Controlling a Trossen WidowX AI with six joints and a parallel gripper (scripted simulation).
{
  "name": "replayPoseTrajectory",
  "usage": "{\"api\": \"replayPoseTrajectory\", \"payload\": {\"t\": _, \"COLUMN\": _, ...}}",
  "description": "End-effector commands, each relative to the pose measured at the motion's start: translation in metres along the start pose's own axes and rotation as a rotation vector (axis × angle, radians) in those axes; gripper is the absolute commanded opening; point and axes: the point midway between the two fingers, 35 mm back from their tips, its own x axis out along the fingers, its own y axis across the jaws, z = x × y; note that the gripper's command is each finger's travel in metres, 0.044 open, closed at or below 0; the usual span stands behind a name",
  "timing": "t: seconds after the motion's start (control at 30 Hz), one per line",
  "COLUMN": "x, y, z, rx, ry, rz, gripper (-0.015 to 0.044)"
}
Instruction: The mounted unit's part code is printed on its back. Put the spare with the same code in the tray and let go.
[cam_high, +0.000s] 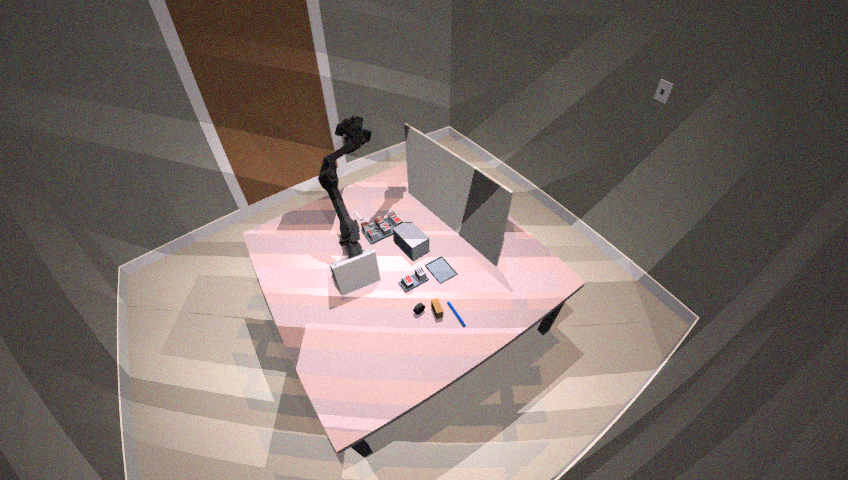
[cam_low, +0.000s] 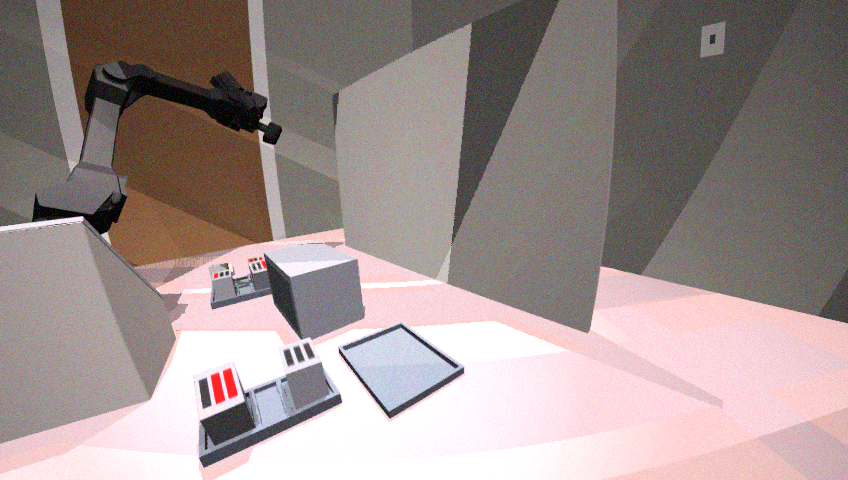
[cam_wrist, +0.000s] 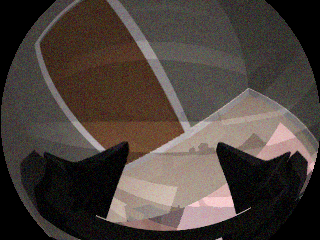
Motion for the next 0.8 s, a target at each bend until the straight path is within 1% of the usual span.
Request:
{"api": "replayPoseTrajectory", "payload": {"t": 0.0, "x": -0.009, "y": -0.056, "z": -0.012, "rx": 0.013, "ry": 0.024, "rz": -0.17, "gripper": 0.044}}
{"api": "replayPoseTrajectory", "payload": {"t": 0.23, "x": -0.029, "y": -0.116, "z": -0.032, "rx": 0.027, "ry": 0.076, "rz": -0.364, "gripper": 0.044}}
{"api": "replayPoseTrajectory", "payload": {"t": 0.37, "x": -0.047, "y": -0.151, "z": -0.046, "rx": 0.038, "ry": 0.119, "rz": -0.483, "gripper": 0.044}}
{"api": "replayPoseTrajectory", "payload": {"t": 0.57, "x": -0.096, "y": -0.215, "z": -0.078, "rx": 0.07, "ry": 0.234, "rz": -0.721, "gripper": 0.044}}
{"api": "replayPoseTrajectory", "payload": {"t": 0.77, "x": -0.158, "y": -0.263, "z": -0.116, "rx": 0.122, "ry": 0.385, "rz": -0.94, "gripper": 0.044}}
